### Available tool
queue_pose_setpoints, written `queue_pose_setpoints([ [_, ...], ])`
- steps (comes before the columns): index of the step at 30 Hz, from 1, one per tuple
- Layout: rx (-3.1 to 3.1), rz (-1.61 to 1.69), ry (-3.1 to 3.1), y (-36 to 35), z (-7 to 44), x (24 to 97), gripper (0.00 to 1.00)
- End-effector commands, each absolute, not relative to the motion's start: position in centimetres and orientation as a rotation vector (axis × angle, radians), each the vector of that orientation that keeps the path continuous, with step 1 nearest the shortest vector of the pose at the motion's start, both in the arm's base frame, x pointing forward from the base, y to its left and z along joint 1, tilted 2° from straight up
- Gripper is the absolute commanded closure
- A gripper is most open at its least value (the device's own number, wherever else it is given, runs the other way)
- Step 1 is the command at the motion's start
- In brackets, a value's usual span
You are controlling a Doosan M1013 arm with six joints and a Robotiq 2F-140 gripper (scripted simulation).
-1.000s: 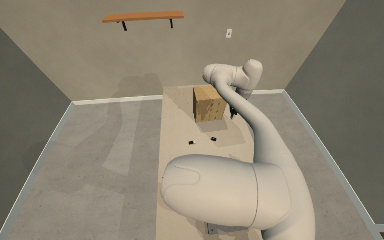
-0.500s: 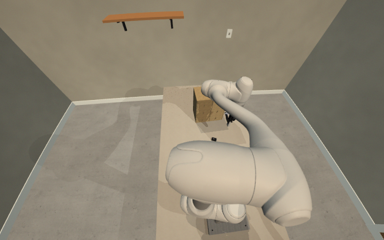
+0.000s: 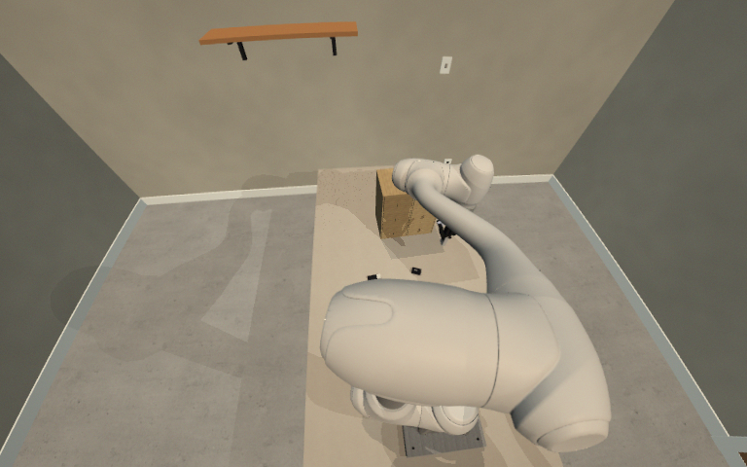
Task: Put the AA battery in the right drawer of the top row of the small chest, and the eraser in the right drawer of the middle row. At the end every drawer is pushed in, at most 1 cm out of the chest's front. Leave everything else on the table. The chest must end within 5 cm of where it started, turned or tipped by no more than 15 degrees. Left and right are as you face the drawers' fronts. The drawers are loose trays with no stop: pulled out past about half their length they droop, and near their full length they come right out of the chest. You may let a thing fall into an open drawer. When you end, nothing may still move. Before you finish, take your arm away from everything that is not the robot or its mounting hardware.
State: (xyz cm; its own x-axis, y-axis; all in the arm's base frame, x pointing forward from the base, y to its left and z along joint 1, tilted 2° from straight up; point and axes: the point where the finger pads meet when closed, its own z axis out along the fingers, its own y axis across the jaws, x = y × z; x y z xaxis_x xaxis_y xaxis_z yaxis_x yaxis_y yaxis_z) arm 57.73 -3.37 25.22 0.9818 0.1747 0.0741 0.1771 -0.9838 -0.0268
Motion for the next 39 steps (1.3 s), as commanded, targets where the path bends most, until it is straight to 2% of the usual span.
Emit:
queue_pose_setpoints([
  [1, -3.089, -0.157, -0.274, -3.3, 25.0, 58.0, 1.0],
  [25, -2.896, -0.953, -0.247, -2.4, 20.7, 62.4, 1.0],
  [39, -2.795, -1.186, -0.235, -2.1, 19.3, 63.8, 1.0],
])
